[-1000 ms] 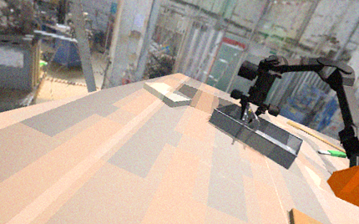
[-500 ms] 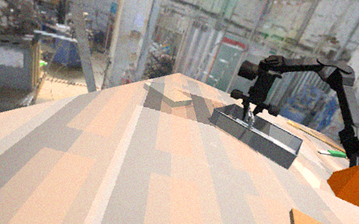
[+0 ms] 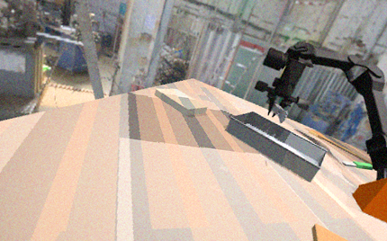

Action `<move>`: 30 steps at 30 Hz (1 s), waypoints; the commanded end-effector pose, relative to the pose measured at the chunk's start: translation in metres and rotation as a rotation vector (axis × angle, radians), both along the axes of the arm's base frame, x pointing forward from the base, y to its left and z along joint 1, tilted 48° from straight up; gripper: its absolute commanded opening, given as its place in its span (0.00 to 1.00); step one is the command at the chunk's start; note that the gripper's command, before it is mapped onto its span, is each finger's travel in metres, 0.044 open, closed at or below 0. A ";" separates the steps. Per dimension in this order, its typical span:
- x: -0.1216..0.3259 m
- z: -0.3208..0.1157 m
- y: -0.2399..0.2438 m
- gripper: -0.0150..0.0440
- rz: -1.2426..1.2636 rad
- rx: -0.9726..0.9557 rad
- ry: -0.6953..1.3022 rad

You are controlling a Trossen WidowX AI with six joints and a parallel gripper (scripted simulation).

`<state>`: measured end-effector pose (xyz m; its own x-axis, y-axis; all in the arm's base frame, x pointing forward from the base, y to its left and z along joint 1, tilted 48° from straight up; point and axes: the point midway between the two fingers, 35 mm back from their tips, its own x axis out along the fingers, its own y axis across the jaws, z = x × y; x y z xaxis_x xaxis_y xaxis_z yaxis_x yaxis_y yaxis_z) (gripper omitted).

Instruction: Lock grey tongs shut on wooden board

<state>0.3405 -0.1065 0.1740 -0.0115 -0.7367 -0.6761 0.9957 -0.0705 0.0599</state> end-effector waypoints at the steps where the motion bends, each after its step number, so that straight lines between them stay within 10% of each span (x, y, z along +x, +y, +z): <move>1: -0.001 0.040 0.042 0.00 0.063 -0.003 -0.009; 30: 0.031 -0.021 0.121 0.00 -0.048 0.047 -0.133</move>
